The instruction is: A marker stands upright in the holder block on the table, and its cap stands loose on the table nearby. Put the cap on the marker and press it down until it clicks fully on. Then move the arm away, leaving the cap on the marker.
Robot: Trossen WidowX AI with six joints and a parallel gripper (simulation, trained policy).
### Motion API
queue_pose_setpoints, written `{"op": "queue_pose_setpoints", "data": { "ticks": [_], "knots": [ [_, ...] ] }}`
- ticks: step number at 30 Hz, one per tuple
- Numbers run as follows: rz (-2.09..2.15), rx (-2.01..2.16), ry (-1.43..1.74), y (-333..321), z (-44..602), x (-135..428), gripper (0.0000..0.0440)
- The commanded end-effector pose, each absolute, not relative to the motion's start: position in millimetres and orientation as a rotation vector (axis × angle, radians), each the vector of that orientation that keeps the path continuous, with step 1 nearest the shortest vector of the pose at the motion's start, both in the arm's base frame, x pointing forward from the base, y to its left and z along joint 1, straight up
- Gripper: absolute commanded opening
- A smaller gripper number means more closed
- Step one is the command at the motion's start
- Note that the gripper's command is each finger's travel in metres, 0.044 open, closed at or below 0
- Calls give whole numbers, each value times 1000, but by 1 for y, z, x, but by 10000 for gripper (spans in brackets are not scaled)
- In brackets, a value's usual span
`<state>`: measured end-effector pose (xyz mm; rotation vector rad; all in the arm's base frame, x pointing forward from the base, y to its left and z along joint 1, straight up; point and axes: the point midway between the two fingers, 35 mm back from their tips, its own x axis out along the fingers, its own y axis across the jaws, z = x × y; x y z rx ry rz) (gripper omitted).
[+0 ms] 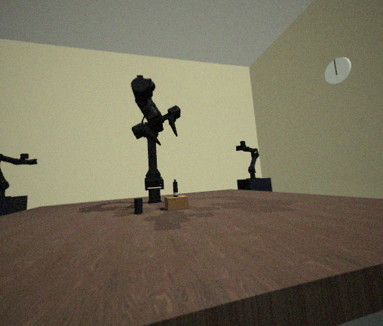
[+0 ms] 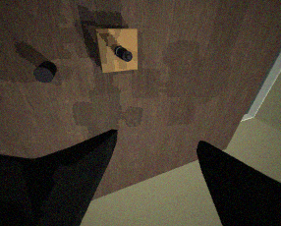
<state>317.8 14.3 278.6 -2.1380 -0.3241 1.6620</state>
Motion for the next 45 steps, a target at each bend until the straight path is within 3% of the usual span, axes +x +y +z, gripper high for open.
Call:
{"op": "queue_pose_setpoints", "data": {
  "ticks": [1, 45],
  "knots": [
    [1682, -2125, -293, 7, 272, 319, 321],
    [1945, -1927, 119, -82, 187, 328, 315]
  ]
}}
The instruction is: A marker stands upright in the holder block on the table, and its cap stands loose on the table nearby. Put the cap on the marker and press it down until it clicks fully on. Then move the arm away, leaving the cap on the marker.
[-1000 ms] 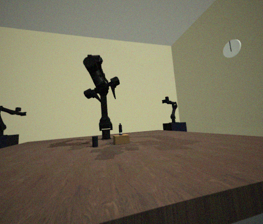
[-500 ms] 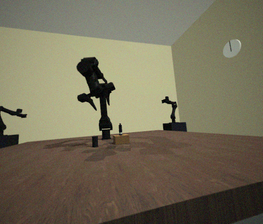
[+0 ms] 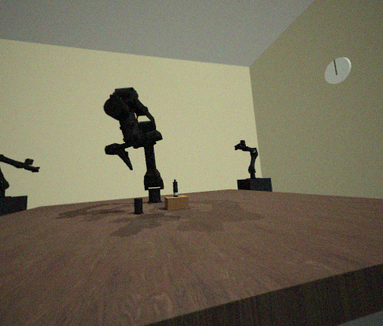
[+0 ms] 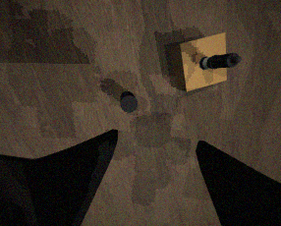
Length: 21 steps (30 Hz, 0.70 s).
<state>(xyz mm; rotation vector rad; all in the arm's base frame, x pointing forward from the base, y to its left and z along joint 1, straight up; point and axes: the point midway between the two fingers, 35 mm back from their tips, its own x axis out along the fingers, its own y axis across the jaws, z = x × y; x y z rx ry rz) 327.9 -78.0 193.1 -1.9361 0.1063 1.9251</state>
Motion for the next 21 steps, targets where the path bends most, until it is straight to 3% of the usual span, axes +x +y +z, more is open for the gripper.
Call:
{"op": "queue_pose_setpoints", "data": {
  "ticks": [1, 21],
  "knots": [
    [1952, -1923, 125, -83, 185, 328, 315],
    [2115, -1851, 209, -96, 133, 331, 299]
  ]
}}
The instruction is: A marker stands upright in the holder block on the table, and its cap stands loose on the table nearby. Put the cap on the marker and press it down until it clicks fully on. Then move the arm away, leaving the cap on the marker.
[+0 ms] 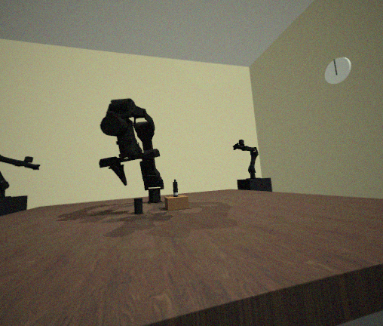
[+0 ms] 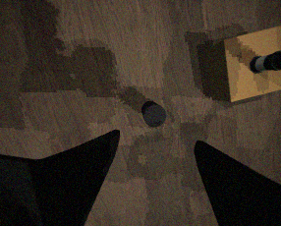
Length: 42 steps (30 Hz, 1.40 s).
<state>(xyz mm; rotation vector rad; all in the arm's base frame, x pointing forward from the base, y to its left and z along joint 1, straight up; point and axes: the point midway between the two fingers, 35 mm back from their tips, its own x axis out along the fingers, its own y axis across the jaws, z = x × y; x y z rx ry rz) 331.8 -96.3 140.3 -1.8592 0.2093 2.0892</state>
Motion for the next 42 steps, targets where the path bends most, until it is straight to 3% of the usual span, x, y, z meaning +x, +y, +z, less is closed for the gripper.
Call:
{"op": "queue_pose_setpoints", "data": {
  "ticks": [1, 25, 28, 34, 42],
  "knots": [
    [2123, -1848, 211, -96, 130, 331, 297],
    [2259, -1822, 224, -85, 63, 323, 249],
    [2265, -1833, 229, -85, 60, 321, 219],
    [2253, -1880, 239, -84, 68, 322, 67],
    [2220, -1976, 245, -80, 94, 329, 38]
  ]
}}
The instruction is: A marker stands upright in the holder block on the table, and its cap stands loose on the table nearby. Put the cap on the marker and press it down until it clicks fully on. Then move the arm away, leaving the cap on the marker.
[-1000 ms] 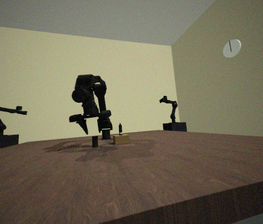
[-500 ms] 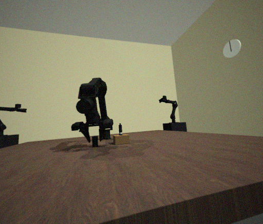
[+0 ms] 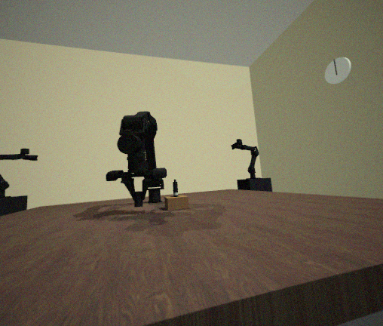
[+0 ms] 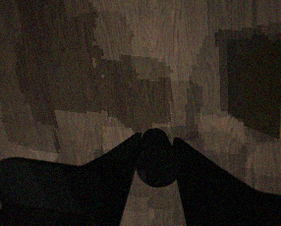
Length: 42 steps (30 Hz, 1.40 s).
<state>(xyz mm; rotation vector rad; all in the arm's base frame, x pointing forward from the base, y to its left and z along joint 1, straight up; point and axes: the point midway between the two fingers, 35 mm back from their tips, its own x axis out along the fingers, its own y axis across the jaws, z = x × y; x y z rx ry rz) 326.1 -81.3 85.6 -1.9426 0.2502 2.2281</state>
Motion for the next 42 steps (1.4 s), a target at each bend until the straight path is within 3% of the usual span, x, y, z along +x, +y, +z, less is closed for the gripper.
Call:
{"op": "queue_pose_setpoints", "data": {
  "ticks": [1, 22, 42],
  "knots": [
    [2215, -1988, 243, -79, 98, 330, 36],
    [2237, -2112, 91, -3, 164, 320, 8],
    [2349, -2120, -35, 51, 178, 289, 0]
  ]
}}
